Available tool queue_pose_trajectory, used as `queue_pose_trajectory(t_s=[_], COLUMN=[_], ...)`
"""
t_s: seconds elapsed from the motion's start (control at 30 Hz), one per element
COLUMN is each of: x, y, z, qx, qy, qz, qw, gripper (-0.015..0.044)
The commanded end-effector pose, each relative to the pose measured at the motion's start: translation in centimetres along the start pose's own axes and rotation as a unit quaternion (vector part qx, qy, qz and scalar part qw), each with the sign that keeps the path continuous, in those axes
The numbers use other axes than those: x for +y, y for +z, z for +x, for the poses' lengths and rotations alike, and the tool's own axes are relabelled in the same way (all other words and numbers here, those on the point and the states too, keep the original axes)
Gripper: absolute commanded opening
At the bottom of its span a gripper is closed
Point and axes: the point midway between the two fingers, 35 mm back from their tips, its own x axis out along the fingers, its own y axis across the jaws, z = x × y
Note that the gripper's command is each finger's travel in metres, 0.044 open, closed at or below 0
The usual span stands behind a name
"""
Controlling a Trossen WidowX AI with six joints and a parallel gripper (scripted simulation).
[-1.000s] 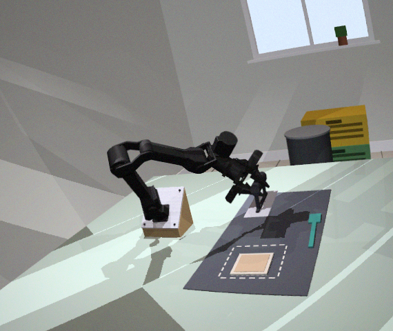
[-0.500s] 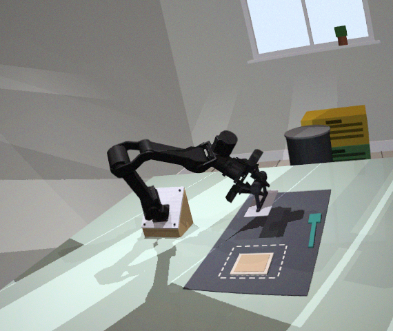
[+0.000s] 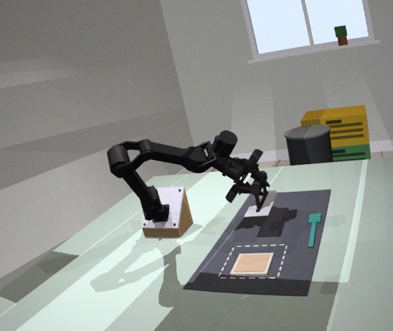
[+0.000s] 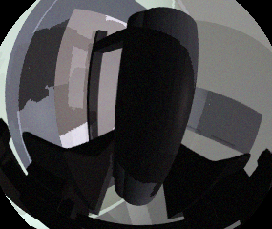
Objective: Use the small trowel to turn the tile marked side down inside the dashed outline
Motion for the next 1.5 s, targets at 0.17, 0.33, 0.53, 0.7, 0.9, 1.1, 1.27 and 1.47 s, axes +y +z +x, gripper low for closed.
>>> queue_pose_trajectory(t_s=[0.17,0.33,0.53,0.7,0.9,1.1,1.27,1.47], x=[-1.0,-2.0,-2.1,-2.0,-1.7,-1.0,-0.1,1.3], y=[-2.0,-5.3,-10.1,-14.2,-19.4,-24.7,-29.2,-34.4], z=[1.3,3.2,4.9,6.0,6.9,7.2,6.8,5.6], qx=[-0.006,-0.015,-0.011,-0.007,-0.010,-0.009,-0.006,0.000], qy=[0.006,0.012,0.026,0.033,0.029,0.023,0.017,0.007], qz=[0.008,0.015,0.030,0.041,0.049,0.047,0.039,0.027], qw=[1.000,1.000,0.999,0.999,0.998,0.999,0.999,1.000], gripper=[0.0000,0.0000,0.0000,0.0000,0.0000,0.0000,0.0000,0.0000])
